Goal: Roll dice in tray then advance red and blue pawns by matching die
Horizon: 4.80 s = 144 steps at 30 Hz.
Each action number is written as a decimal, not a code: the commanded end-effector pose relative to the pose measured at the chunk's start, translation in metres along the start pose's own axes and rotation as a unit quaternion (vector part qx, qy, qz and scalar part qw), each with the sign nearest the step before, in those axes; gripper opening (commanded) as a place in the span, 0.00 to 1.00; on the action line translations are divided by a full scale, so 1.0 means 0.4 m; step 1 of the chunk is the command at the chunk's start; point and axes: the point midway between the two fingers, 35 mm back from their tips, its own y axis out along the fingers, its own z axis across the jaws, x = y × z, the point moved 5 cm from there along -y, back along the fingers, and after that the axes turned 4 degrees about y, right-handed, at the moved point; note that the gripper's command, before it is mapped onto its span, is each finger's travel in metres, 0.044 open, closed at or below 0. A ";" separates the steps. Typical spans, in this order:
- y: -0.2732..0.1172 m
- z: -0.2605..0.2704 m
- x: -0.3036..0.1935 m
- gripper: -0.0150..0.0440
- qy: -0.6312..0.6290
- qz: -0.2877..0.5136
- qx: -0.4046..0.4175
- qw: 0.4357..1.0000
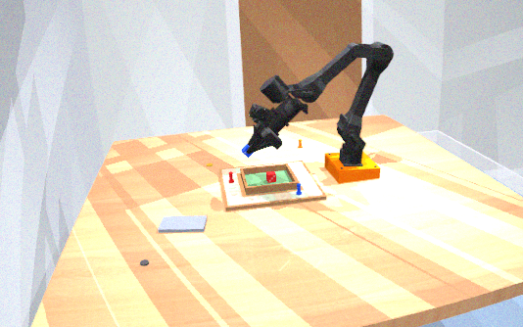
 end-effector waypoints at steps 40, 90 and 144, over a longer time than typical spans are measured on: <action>-0.129 -0.065 0.073 1.00 0.000 0.012 0.000 1.000; 0.249 -0.037 0.153 0.59 0.204 0.384 -0.117 0.893; 0.241 -0.035 0.177 0.25 0.196 0.383 -0.117 0.895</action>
